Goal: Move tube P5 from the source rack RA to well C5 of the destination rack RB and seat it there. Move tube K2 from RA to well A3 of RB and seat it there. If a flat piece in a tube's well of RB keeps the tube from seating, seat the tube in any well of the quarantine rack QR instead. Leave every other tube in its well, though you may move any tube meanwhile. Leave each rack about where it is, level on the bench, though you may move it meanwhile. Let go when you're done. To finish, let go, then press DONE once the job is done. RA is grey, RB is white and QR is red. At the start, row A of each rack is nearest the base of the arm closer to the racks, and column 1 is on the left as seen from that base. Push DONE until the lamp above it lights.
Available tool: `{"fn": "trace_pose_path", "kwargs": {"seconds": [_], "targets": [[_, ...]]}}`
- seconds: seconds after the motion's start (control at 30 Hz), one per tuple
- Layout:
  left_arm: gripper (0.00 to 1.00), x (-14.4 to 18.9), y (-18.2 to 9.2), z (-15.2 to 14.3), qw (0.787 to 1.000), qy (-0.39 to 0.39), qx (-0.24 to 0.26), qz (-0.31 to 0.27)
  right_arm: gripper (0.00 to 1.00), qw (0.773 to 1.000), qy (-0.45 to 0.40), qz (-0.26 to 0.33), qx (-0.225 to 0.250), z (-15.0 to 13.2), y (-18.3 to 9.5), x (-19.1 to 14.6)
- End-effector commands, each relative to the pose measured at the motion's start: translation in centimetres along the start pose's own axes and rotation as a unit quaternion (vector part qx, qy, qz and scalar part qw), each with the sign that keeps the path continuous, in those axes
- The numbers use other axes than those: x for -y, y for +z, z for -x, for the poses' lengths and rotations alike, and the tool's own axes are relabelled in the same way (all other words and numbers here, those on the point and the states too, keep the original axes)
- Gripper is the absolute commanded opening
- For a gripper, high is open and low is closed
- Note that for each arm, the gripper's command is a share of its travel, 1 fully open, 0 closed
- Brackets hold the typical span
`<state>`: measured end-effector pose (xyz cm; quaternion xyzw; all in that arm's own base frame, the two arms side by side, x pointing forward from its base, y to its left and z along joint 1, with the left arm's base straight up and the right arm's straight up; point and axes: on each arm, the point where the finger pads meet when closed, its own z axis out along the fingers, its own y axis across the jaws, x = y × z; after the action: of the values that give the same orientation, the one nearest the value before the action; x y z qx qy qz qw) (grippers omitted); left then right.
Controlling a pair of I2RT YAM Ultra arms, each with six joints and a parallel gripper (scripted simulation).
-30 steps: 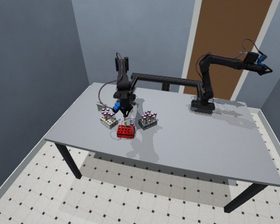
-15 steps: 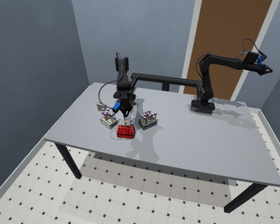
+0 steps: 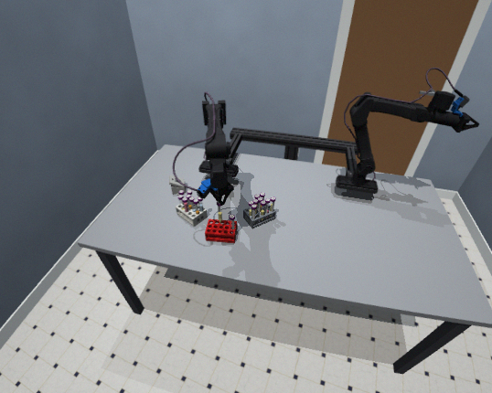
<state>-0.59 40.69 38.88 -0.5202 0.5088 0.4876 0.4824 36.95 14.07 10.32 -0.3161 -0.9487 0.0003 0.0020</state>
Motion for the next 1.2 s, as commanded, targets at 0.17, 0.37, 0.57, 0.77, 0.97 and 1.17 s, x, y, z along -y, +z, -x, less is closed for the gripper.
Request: {"fn": "trace_pose_path", "kwargs": {"seconds": [0.17, 0.37, 0.57, 0.77, 0.97, 1.17], "targets": [[0.00, -0.1, -1.1, 2.6, 1.000, 0.003, 0.030, 0.000, 0.00, 1.000, -0.001, 0.005, 0.007, 0.0, -1.0, -0.4], [0.00, -0.1, -1.1, 2.6, 1.000, 0.003, 0.030, 0.000, 0.00, 1.000, -0.002, 0.006, 0.008, -0.5, -0.5, -0.1], [0.00, -0.1, -1.1, 2.6, 1.000, 0.003, 0.030, 0.000, 0.00, 1.000, -0.002, 0.012, 0.011, -0.3, -0.5, -0.5], [0.00, -0.1, -1.1, 2.6, 1.000, 0.003, 0.030, 0.000, 0.00, 1.000, -0.003, 0.005, 0.007, -0.6, 0.0, -0.2], [0.00, -0.1, -1.1, 2.6, 1.000, 0.003, 0.030, 0.000, 0.00, 1.000, -0.001, 0.010, 0.010, -0.4, -0.1, -0.3], [0.00, -0.1, -1.1, 2.6, 1.000, 0.003, 0.030, 0.000, 0.00, 1.000, -0.001, 0.007, 0.008, -0.5, 0.2, -0.1]]}}
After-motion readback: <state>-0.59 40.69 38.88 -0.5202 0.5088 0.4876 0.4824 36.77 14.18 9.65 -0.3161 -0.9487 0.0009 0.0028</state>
